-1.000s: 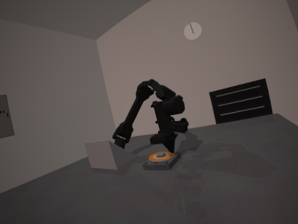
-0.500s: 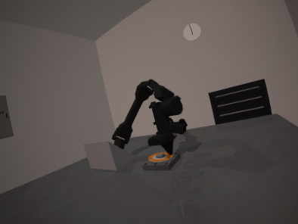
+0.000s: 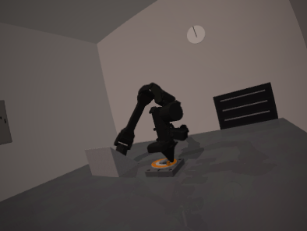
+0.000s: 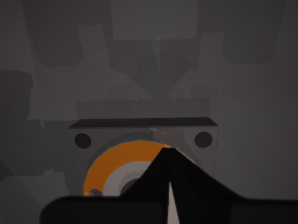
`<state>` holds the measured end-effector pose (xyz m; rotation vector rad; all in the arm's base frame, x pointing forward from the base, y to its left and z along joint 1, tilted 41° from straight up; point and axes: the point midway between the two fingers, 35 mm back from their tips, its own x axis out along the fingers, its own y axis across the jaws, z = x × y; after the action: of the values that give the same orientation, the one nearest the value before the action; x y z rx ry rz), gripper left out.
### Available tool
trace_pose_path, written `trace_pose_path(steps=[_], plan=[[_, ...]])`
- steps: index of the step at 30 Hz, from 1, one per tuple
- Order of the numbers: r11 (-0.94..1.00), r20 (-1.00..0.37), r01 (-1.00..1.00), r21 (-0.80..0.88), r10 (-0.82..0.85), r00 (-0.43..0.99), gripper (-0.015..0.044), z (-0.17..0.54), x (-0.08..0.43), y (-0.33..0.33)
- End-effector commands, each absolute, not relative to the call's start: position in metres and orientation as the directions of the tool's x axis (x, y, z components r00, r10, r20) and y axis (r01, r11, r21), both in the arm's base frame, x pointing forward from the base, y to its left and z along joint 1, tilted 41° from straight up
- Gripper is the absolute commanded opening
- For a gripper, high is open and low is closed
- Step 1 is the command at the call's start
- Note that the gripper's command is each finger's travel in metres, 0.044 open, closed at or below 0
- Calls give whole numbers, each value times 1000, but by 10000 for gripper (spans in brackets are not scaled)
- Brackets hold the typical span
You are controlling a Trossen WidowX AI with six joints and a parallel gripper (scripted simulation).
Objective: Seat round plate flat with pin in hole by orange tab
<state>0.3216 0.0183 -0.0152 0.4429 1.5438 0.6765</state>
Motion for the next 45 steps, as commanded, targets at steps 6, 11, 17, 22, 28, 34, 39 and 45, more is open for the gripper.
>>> trace_pose_path(steps=[6, 11, 17, 22, 28, 34, 39, 45], plan=[[752, -760, -114, 649, 641, -102, 0, -24, 315, 6], [752, -761, -114, 649, 641, -102, 0, -27, 311, 2], [753, -761, -114, 649, 641, -103, 0, -29, 305, -4], [753, -761, -114, 649, 640, -103, 0, -31, 301, -7], [753, -761, -113, 648, 640, -103, 0, -32, 297, -10], [753, -761, -113, 648, 640, -103, 0, -33, 293, -12], [753, -762, -113, 648, 640, -103, 0, -29, 293, -16], [754, -762, -113, 647, 639, -103, 0, -2, 295, -36]])
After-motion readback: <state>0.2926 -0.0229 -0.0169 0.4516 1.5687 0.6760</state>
